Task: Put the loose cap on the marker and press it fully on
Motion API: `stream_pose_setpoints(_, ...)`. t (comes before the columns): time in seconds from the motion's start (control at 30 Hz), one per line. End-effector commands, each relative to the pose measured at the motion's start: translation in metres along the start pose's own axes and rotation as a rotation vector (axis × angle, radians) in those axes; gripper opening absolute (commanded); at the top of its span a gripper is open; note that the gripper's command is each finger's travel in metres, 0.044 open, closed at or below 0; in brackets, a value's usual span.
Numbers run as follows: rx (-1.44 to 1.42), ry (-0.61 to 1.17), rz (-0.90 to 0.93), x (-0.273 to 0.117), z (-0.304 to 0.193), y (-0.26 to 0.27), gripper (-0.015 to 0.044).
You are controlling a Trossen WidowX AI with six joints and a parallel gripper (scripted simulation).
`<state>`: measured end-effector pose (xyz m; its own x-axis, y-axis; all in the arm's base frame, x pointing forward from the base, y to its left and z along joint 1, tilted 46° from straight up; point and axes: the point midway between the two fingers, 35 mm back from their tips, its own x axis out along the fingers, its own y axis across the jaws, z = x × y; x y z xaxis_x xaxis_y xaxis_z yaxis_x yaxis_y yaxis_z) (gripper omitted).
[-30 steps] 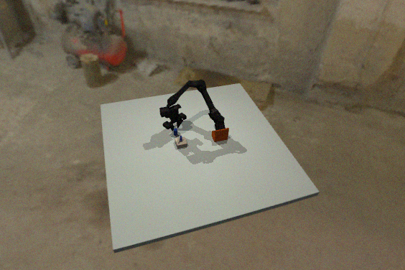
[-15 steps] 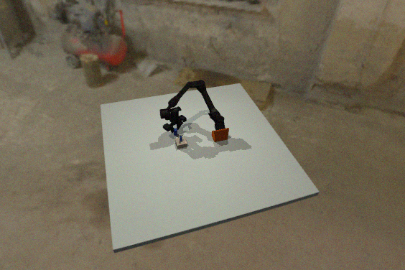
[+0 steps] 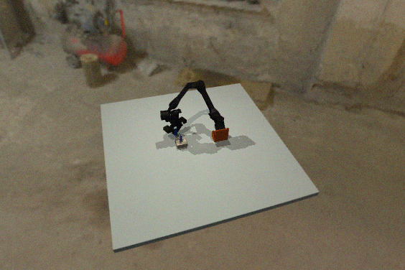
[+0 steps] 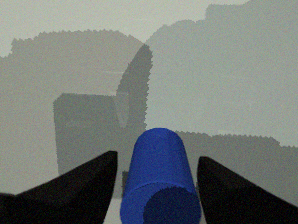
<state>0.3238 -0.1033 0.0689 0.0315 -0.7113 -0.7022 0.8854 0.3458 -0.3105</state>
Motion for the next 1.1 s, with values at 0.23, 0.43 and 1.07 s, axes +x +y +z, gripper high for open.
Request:
stream_pose_setpoints(0.23,-0.009,-0.004,-0.005,0.002,-0.001,0.0,0.0082)
stream_pose_setpoints(0.43,-0.009,-0.002,-0.004,-0.008,-0.001,0.001,0.0)
stream_pose_setpoints(1.07,-0.01,-0.001,-0.004,-0.059,-0.002,0.001,0.0)
